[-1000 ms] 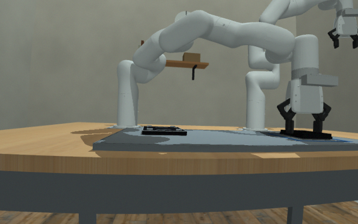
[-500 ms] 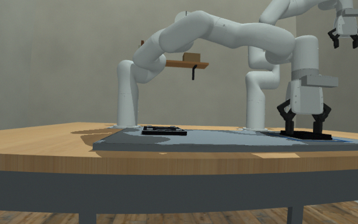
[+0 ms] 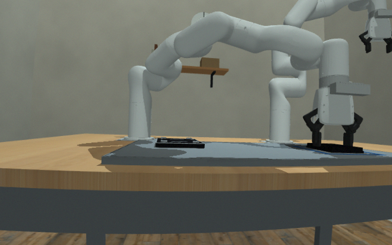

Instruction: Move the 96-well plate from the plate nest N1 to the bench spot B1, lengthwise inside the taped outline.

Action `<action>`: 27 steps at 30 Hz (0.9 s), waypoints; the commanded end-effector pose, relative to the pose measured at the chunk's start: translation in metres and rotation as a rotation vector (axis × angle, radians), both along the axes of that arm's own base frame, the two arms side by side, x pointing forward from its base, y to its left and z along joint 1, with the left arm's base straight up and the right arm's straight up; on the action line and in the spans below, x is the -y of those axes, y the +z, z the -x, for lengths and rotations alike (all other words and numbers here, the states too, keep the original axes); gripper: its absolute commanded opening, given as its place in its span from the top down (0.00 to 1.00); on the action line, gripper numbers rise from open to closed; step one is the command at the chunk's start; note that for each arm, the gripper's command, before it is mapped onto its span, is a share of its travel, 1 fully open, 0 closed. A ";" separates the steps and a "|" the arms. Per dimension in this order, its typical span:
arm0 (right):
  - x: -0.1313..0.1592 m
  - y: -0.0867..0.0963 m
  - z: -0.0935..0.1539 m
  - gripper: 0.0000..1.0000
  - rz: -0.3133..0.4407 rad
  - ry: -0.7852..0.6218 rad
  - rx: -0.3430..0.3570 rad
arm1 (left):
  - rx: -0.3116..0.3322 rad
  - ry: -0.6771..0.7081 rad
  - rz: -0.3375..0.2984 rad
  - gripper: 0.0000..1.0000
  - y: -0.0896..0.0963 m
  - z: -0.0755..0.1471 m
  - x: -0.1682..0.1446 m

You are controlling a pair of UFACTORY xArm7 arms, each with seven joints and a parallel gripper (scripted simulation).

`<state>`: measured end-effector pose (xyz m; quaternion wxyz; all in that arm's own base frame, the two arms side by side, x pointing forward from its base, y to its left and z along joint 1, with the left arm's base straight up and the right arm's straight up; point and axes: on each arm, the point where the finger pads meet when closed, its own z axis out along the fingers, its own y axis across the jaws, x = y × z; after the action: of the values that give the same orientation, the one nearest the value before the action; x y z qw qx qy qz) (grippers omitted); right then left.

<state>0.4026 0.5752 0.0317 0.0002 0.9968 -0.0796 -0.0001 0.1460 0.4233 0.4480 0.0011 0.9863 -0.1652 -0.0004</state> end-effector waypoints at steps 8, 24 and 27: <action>-0.001 0.003 -0.001 0.00 -0.005 0.000 0.003 | 0.001 0.000 -0.003 0.00 0.001 0.000 0.000; -0.001 0.024 -0.001 0.00 -0.005 0.000 0.003 | 0.001 0.000 -0.003 0.00 0.001 0.000 0.000; -0.001 0.032 -0.001 0.00 -0.005 0.000 0.003 | 0.001 0.000 -0.003 0.00 0.001 0.000 0.000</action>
<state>0.4025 0.5751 0.0498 0.0004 0.9968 -0.0795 -0.0002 0.1460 0.4233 0.4480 0.0011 0.9863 -0.1652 -0.0004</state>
